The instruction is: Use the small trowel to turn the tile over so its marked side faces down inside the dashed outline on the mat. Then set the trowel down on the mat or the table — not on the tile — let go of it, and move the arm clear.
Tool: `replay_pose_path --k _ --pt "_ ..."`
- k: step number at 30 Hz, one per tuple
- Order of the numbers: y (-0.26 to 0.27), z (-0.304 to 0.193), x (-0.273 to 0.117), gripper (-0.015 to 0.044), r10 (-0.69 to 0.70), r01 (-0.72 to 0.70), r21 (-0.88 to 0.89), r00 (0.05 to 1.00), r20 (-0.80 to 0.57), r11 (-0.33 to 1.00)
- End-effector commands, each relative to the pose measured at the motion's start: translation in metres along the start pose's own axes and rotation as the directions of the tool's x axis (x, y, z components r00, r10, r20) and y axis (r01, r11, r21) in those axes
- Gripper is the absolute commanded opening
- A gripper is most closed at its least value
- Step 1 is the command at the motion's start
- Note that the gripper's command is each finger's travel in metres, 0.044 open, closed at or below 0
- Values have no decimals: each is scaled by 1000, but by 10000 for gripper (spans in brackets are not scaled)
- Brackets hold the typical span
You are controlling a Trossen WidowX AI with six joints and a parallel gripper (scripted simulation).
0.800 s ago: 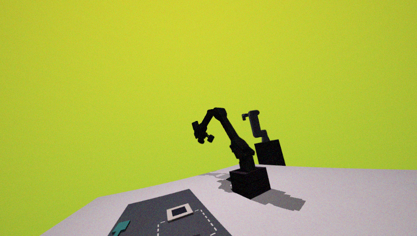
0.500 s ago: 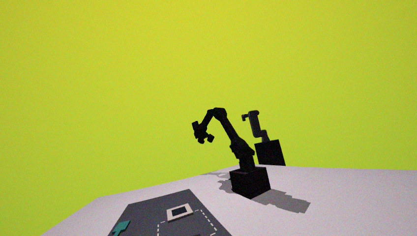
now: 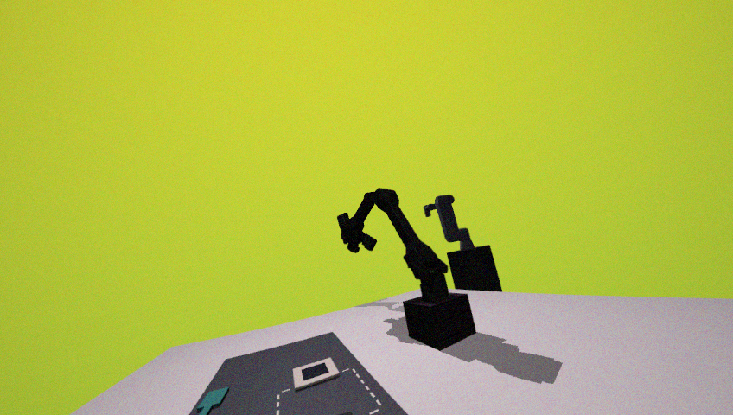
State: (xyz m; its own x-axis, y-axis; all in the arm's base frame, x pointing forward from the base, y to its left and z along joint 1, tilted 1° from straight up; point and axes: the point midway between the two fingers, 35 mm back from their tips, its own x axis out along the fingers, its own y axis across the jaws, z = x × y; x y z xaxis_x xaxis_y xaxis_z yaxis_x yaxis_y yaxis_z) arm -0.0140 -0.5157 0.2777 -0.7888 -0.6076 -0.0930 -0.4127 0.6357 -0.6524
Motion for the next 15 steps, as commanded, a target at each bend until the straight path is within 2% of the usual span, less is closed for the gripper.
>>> replay_pose_path --k 1,14,15 --pt "0 0 0 0 0 0 0 1000 0 1000" --pt "0 0 0 0 0 0 0 1000 0 1000" --pt "0 0 0 26 0 0 0 1000 0 1000"
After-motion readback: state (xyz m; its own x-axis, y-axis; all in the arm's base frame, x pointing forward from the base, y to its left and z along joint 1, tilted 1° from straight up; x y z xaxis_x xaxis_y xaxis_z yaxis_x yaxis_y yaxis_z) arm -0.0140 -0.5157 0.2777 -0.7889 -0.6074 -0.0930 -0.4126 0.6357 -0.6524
